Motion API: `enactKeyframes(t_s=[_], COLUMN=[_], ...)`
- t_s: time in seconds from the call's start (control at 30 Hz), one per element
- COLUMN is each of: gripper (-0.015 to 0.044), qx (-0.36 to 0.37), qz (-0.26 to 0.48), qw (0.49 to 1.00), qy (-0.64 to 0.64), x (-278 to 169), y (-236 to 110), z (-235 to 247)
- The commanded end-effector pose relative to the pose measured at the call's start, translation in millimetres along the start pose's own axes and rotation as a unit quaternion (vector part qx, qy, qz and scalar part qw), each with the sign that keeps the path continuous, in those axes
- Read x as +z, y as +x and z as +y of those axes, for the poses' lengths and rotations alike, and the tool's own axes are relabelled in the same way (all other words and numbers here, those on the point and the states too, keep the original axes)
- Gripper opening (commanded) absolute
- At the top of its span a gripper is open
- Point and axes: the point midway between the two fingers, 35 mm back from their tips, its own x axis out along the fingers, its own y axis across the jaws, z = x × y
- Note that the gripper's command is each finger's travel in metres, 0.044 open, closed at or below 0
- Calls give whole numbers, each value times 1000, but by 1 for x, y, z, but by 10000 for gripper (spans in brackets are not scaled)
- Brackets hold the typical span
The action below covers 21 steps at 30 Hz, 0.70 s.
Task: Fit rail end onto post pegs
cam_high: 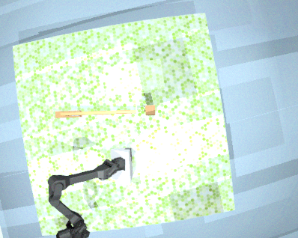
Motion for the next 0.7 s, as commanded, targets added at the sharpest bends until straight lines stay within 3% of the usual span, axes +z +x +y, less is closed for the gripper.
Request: enactKeyframes(t_s=[0.0, 0.67], gripper=[426, 440], qx=[1, 95], qz=[0, -73], qw=[1000, 956], qy=[-1, -267], x=[0, 24], y=[0, -2], z=[1, 141])
